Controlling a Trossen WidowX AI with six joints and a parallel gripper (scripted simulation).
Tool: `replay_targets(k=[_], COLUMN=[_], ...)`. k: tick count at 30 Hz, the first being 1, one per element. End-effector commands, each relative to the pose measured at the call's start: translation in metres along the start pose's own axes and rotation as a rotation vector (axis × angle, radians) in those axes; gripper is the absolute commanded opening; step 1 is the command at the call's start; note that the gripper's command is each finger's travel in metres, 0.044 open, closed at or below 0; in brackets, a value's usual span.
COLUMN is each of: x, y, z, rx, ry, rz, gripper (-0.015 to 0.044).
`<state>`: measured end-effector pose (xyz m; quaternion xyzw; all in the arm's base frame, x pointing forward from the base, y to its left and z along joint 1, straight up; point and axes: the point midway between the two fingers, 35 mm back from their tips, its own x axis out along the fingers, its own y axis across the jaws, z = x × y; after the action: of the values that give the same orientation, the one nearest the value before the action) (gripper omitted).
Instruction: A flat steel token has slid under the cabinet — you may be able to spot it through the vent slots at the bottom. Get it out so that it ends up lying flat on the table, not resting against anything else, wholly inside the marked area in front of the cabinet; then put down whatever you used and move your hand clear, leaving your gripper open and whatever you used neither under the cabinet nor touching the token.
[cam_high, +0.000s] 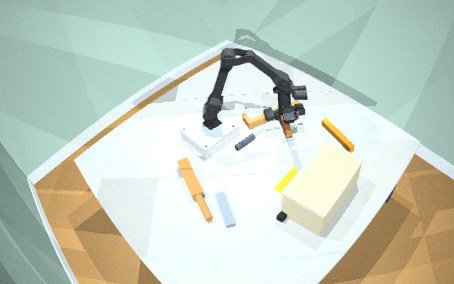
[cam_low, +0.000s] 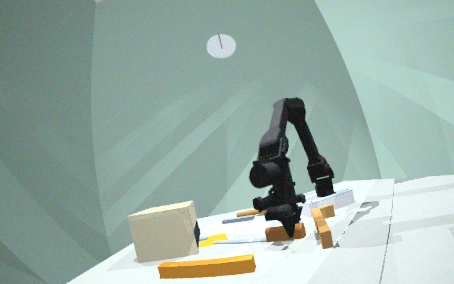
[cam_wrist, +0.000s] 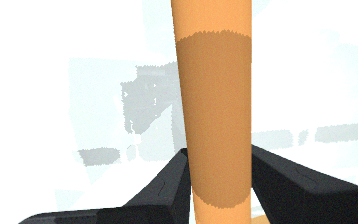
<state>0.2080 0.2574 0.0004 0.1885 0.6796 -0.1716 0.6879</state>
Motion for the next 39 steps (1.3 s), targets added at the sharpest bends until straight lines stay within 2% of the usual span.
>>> replay_targets(k=[1,10,39], x=[-0.002,-0.002,-0.002], y=[0.006,0.011,0.012], z=[-0.004,-0.008,0.031], rx=[0.0,0.002,0.003], ry=[0.0,0.0,-0.003], rz=[0.008,0.008,0.008], gripper=[0.0,0.0,0.0])
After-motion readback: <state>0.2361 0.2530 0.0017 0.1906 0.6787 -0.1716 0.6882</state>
